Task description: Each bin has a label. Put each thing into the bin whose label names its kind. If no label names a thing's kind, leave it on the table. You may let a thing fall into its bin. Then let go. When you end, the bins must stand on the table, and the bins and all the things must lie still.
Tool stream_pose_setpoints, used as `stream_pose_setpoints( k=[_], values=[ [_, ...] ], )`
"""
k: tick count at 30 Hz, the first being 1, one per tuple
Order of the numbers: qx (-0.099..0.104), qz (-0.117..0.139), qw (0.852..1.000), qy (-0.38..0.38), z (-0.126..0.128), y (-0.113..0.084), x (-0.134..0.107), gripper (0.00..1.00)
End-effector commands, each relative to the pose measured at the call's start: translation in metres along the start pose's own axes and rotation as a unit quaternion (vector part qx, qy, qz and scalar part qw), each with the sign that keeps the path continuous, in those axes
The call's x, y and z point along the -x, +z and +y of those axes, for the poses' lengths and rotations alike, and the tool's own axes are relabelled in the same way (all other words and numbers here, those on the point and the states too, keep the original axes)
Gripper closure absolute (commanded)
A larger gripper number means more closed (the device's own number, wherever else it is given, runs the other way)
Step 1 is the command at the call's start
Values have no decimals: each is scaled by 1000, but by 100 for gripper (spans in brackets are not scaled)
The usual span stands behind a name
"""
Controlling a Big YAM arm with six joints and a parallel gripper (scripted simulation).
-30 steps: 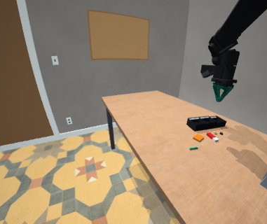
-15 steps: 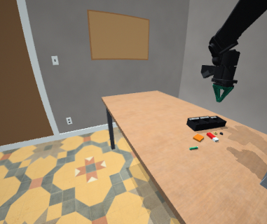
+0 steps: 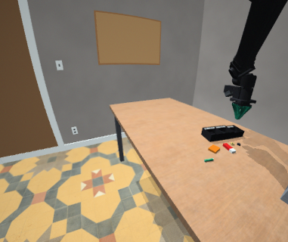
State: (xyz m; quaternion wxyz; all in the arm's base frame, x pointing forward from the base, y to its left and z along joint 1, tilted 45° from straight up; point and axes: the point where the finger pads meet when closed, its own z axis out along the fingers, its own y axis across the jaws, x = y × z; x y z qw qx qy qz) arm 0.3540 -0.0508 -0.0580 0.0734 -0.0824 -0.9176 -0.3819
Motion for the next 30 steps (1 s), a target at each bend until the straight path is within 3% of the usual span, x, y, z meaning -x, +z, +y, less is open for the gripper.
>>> stream_pose_setpoints(
  k=[1,16,18,21,24,26,30],
  values=[
    [-10,-41,999,-2,-16,-22,36,91],
    [-10,-40,999,-12,-112,38,94,91],
    [-10,-40,999,-12,-112,38,94,91],
    [-10,-40,999,-11,-131,50,106,91],
    [-6,-33,999,-3,-130,50,103,91],
    [-12,-46,999,-14,-121,33,112,91],
    [-8,-38,999,-7,-127,42,108,91]
  ],
)
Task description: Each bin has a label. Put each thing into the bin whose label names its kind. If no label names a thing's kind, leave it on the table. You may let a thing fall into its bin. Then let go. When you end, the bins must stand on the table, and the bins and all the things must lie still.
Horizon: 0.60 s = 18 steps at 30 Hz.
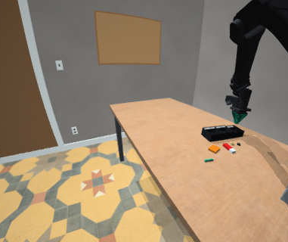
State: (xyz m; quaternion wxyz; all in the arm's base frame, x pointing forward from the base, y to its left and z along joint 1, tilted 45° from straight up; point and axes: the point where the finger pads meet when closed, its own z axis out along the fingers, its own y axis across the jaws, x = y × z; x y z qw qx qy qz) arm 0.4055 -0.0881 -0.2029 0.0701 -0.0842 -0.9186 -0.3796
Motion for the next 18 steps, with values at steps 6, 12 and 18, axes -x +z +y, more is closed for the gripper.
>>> stream_pose_setpoints(
  k=[6,12,18],
  values=[
    [-6,-33,999,-6,-14,-27,25,91],
    [-6,-33,999,-7,-14,-28,25,91],
    [-3,-11,1000,-4,-4,10,13,91]
  ],
)
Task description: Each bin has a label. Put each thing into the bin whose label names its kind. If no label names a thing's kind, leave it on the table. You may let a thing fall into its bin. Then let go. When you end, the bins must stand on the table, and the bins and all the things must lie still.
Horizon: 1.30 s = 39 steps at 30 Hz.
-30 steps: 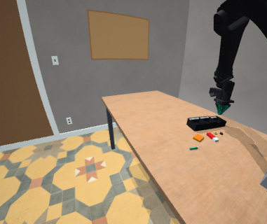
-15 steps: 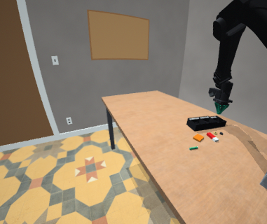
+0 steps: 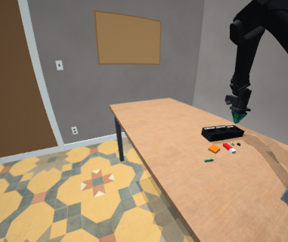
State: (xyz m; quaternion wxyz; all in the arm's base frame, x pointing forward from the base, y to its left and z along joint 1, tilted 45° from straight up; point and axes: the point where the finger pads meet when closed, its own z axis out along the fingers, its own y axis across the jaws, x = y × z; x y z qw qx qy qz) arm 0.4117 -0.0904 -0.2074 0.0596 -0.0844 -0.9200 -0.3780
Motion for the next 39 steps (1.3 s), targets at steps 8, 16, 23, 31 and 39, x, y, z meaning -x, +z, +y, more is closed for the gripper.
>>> stream_pose_setpoints(
  k=[8,16,23,31,39],
  values=[
    [0,2,1000,2,0,27,1,91],
    [0,2,1000,2,0,49,0,91],
    [-7,-13,1000,-11,9,42,13,91],
    [-4,-7,1000,-7,8,47,7,91],
    [-5,-9,1000,-9,11,45,7,91]
  ],
)
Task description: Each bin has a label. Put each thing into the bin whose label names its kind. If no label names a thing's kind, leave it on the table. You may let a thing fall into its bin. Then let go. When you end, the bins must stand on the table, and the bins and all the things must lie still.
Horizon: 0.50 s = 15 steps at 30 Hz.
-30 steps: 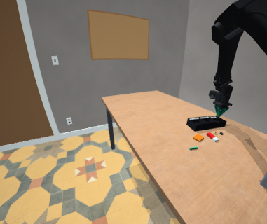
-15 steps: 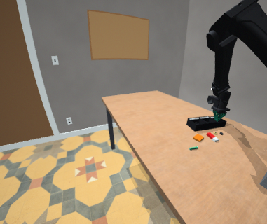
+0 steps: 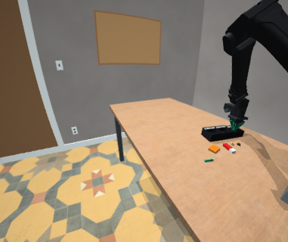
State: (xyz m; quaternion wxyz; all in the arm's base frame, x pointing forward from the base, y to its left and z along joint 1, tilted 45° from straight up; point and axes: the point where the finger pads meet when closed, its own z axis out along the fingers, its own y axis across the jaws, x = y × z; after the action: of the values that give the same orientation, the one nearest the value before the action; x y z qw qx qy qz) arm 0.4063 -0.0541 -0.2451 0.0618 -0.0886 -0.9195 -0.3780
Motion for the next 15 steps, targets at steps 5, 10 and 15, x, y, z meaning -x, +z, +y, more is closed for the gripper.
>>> stream_pose_setpoints(
  k=[5,10,15],
  values=[
    [-5,-9,1000,-13,12,-6,9,91],
    [-6,-11,1000,-15,14,-7,10,91],
    [-5,-9,1000,-14,13,-5,9,91]
  ],
)
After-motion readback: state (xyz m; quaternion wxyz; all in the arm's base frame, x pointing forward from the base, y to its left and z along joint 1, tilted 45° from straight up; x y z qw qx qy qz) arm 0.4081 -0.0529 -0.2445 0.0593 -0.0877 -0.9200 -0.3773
